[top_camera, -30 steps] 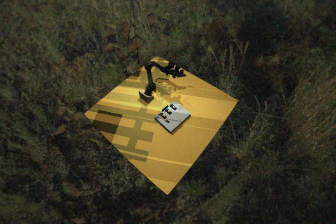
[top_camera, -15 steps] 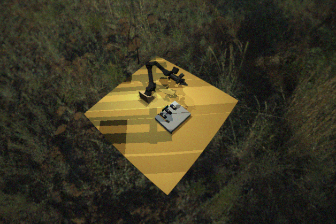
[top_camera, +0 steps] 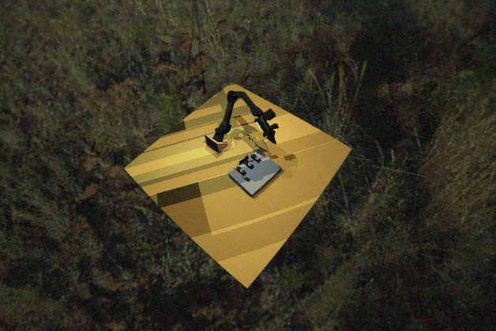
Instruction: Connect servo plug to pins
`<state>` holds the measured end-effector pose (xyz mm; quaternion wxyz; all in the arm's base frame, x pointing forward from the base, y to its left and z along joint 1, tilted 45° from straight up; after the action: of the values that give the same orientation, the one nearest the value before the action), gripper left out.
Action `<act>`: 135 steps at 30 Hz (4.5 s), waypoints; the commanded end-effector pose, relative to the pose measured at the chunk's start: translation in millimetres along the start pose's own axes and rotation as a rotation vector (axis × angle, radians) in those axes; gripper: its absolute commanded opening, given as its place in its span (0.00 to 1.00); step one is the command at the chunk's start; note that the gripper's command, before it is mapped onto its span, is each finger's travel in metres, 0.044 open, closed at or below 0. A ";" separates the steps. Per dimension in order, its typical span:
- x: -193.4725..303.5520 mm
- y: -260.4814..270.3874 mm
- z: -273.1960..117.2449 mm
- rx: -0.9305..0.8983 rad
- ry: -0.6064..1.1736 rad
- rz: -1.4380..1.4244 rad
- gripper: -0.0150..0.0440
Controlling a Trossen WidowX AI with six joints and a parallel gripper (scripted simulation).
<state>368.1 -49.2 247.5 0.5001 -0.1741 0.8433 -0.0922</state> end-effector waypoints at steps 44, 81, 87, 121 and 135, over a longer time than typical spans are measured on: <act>266.5 -35.6 121.1 -0.919 0.601 0.503 0.45; 269.8 -25.4 128.2 -0.918 0.601 0.503 0.25; 262.1 -50.5 113.5 -0.918 0.602 0.503 0.25; 236.2 -22.8 15.0 -0.886 0.668 0.619 0.25; 232.0 7.7 -30.6 -0.869 0.700 0.677 0.25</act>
<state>249.1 -139.9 69.7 0.0879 -0.0529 0.9239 0.3685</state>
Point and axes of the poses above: the point midway between the two fingers, 35 mm back from their tips, its own z axis out along the fingers, its own y axis across the jaws, x = y × z, the point moved 3 cm from there along -z, back along the fingers, and after that the axes turned 15 degrees about -z, right-handed, at the moved point
